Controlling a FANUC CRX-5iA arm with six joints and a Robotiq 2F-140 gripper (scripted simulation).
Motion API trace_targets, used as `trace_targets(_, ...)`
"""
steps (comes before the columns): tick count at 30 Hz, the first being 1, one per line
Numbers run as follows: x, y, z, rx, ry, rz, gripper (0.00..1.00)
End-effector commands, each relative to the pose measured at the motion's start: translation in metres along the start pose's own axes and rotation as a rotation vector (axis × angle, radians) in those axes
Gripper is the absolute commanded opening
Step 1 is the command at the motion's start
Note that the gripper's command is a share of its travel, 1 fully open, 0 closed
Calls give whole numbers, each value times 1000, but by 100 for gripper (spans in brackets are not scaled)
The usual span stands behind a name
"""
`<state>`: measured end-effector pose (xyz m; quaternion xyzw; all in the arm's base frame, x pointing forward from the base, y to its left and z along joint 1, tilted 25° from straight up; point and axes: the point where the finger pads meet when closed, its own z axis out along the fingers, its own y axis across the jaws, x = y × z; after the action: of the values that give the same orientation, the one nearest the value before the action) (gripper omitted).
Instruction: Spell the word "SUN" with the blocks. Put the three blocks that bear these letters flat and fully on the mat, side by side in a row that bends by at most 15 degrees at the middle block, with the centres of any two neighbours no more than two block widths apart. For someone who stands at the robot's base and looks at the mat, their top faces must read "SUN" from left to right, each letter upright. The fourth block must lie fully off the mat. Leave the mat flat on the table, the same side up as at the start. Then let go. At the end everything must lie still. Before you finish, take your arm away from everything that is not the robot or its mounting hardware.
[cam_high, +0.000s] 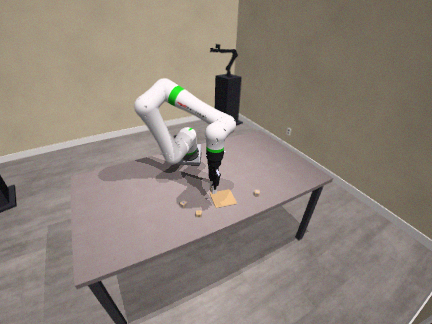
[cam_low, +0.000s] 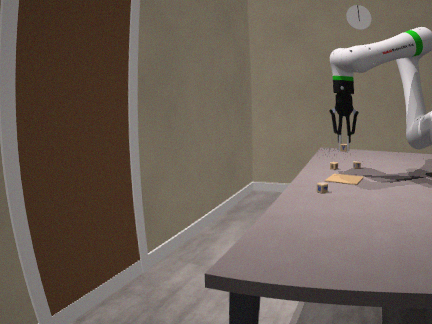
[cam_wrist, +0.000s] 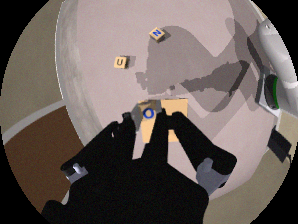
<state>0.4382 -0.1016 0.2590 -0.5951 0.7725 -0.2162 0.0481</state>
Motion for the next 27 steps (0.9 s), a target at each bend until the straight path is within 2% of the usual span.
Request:
trace_targets(1, 47, 5, 2, -3, -15, -97, 16)
trace_targets(17, 48, 5, 3, -3, -15, -99, 16)
trace_targets(27, 47, 5, 23, -4, -15, -99, 16)
